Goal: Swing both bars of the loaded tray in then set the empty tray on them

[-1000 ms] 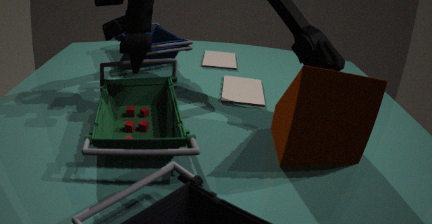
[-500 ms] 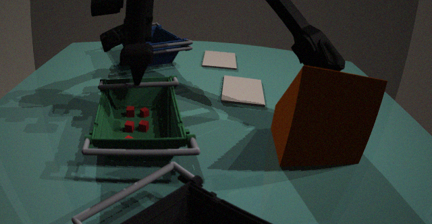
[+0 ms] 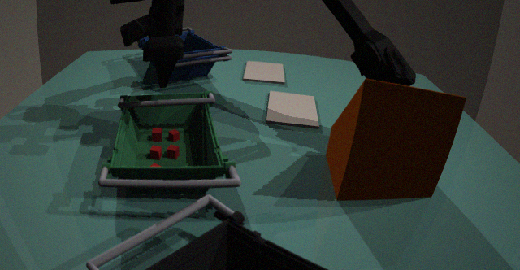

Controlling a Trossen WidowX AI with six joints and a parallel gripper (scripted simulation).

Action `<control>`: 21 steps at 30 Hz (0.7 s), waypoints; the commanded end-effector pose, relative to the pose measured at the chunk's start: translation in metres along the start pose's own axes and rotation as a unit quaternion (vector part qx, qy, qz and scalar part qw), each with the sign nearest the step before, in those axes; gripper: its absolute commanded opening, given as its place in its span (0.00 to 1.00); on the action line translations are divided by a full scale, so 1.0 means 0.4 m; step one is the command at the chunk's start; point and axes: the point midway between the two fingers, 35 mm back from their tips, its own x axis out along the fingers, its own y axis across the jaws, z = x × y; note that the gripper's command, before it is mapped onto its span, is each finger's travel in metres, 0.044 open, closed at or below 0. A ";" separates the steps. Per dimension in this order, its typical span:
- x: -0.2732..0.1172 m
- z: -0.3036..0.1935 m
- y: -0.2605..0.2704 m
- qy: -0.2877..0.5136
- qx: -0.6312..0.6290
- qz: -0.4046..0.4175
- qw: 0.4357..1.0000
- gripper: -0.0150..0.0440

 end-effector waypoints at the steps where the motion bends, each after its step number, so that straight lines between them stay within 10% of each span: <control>1: 0.001 0.000 0.001 0.000 -0.002 0.000 1.000 0.41; 21: -0.052 -0.002 0.001 0.000 -0.001 0.000 1.000 0.41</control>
